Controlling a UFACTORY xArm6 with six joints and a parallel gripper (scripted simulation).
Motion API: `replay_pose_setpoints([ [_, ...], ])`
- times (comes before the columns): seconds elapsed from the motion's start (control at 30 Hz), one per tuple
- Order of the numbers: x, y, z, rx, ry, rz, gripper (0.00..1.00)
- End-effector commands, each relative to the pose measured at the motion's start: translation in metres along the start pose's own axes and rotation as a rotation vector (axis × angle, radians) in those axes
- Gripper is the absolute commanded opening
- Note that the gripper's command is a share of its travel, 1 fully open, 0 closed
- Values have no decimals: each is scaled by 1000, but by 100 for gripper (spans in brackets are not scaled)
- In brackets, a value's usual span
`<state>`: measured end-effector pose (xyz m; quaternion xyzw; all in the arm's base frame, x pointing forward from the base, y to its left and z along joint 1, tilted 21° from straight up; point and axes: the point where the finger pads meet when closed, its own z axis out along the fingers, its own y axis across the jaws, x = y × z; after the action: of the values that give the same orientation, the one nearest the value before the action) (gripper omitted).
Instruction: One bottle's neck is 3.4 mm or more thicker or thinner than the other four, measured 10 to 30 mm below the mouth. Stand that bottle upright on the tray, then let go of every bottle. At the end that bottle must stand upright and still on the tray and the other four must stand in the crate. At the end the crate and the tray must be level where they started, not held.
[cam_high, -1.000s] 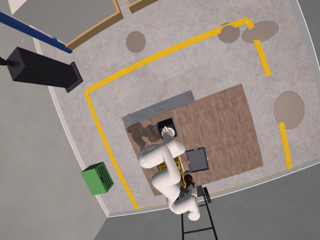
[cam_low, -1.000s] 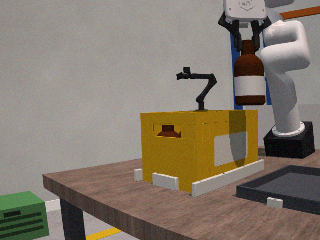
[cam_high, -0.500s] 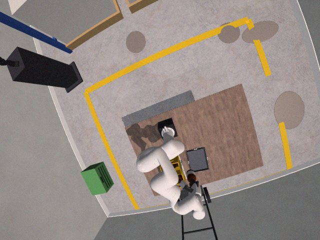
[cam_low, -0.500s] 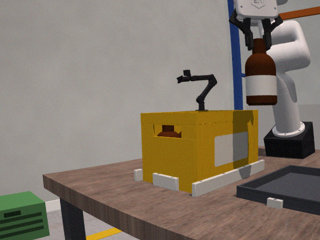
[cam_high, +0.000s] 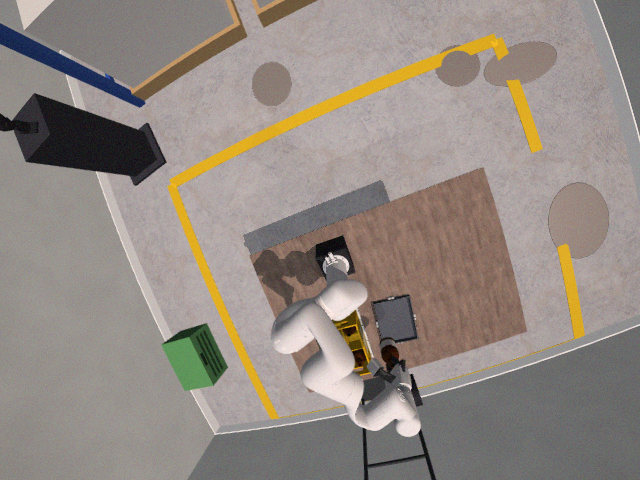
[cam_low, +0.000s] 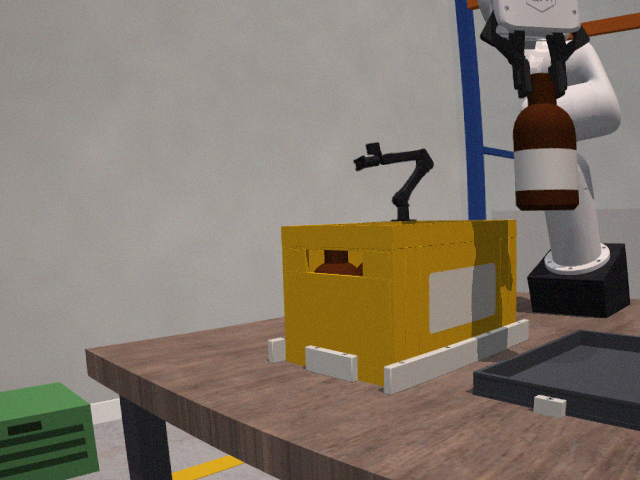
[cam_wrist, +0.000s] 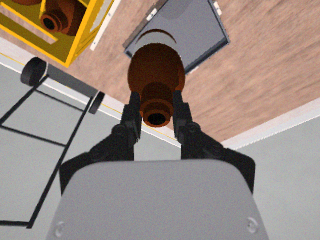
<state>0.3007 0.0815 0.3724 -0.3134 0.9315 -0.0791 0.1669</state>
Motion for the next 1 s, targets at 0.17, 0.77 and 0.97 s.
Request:
replay_pose_setpoints([
  [0.17,-15,15,-1,2,-3,1,0],
  [0.77,-35,37,-1,2,-3,1,0],
  [0.97,-38,42,-1,2,-3,1,0],
])
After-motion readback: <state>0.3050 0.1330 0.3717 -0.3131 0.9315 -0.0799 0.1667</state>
